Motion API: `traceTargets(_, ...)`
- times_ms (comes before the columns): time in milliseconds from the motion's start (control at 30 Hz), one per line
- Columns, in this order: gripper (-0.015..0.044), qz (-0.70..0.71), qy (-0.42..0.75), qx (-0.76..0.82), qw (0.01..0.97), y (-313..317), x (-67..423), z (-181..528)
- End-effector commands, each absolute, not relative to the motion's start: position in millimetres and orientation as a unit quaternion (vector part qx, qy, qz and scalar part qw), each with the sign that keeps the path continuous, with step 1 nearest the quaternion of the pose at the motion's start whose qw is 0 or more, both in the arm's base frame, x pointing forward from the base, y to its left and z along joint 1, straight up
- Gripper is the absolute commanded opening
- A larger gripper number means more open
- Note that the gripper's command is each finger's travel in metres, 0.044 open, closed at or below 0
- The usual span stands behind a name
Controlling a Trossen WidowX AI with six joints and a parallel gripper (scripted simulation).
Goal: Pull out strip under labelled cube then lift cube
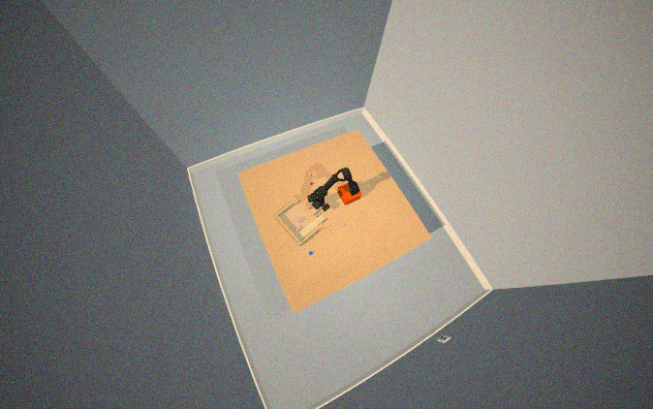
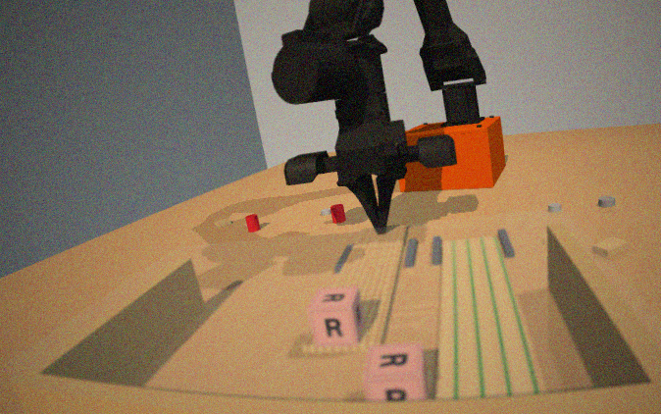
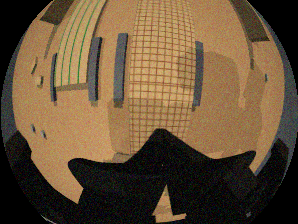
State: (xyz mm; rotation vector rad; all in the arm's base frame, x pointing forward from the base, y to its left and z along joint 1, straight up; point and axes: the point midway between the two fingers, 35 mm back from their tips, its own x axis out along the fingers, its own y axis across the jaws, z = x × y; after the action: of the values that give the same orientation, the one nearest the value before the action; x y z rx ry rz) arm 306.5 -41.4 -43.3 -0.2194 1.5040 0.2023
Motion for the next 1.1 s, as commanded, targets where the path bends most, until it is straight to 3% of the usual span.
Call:
traceTargets(0,0.0,0.092,0.691,-0.098,0.71,-44,292,-49)
traceTargets(1067,0.0,0.092,0.692,-0.098,0.709,-57,246,-51)
